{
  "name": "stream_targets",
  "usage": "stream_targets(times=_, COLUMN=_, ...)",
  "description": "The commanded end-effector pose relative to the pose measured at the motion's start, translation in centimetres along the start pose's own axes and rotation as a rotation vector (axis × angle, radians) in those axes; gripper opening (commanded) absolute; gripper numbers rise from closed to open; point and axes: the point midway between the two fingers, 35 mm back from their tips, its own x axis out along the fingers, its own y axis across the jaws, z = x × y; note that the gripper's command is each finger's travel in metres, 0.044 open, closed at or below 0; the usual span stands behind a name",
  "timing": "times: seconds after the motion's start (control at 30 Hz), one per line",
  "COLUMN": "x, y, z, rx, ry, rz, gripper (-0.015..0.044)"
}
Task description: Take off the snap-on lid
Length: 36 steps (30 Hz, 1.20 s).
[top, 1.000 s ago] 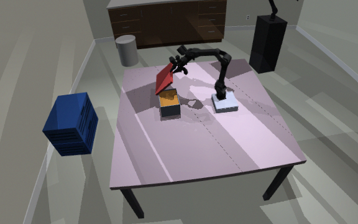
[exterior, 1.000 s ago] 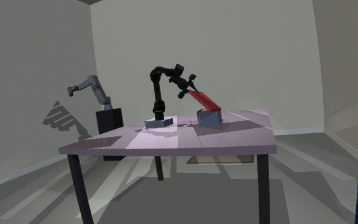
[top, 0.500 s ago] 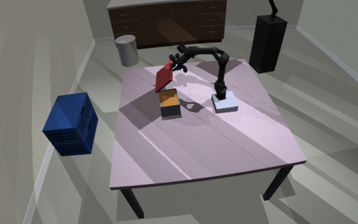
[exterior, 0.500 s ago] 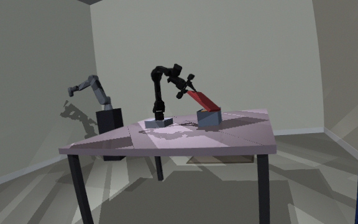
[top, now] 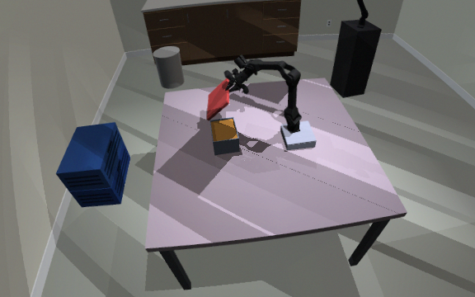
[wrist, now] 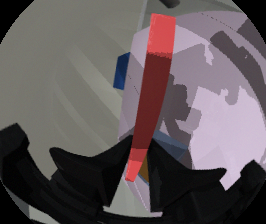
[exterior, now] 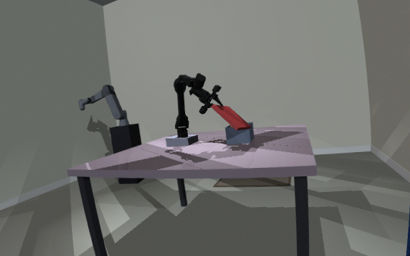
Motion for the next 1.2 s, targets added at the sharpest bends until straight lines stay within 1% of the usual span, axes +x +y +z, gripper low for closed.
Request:
stream_targets(times=0.0, x=-0.2, y=0.3, z=1.0, rx=-0.010, ry=-0.002, rz=0.010, gripper=0.0000)
stream_targets(times=1.17, x=-0.8, y=0.0, z=7.7, rx=-0.014, ry=-0.005, rz=0.009, gripper=0.0000)
